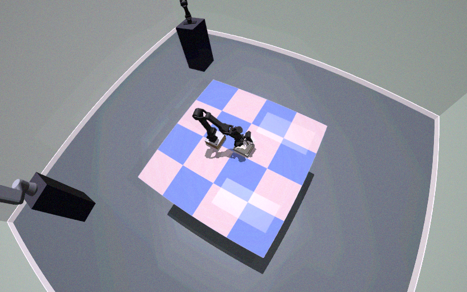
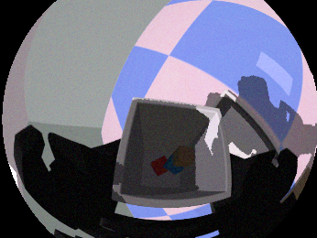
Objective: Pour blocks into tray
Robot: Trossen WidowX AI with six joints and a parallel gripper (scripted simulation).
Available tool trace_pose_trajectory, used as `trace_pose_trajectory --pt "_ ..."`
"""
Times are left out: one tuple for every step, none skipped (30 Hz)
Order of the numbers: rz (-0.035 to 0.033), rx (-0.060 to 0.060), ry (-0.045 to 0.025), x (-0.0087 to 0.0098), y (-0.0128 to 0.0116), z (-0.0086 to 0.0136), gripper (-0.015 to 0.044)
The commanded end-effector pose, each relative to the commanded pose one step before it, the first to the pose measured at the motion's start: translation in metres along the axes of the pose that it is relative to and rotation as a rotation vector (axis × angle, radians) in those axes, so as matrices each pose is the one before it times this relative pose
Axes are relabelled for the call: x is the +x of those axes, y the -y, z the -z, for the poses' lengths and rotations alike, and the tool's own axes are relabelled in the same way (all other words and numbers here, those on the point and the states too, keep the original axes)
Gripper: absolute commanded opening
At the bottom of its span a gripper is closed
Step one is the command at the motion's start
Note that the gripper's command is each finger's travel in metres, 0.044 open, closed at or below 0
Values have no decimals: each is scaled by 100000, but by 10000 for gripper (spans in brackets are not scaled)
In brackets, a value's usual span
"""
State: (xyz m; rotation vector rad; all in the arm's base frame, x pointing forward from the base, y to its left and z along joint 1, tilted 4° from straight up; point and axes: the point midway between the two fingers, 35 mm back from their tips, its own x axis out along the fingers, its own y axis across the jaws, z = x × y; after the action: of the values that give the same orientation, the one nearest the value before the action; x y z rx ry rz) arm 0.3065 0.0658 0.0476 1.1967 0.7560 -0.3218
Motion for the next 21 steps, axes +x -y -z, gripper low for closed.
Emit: trace_pose_trajectory --pt "120 9325 -149 136 142 69 0" --pt "0 2185 0 22 12 3 0" --pt "0 2185 0 22 12 3 0" --pt "0 2185 0 22 12 3 0" --pt "0 2185 0 22 12 2 0" --pt "0 2185 0 22 13 2 0" --pt "0 2185 0 22 13 2 0" --pt "0 2185 0 22 13 1 0" --pt "0 2185 0 22 13 1 0" --pt "0 2185 0 22 13 1 0" --pt "0 2185 0 22 13 1 0" --pt "0 2185 0 22 13 0 0" --pt "0 2185 0 21 13 0 0" --pt "0 2185 0 21 13 0 0" --pt "0 2185 0 21 13 0 0" --pt "0 2185 0 21 13 -1 0" --pt "0 2185 0 21 13 -1 0" --pt "0 2185 0 21 13 -1 0" --pt "0 2185 0 21 13 -2 0" --pt "0 2185 0 21 13 -2 0" --pt "0 2185 0 21 13 -2 0"
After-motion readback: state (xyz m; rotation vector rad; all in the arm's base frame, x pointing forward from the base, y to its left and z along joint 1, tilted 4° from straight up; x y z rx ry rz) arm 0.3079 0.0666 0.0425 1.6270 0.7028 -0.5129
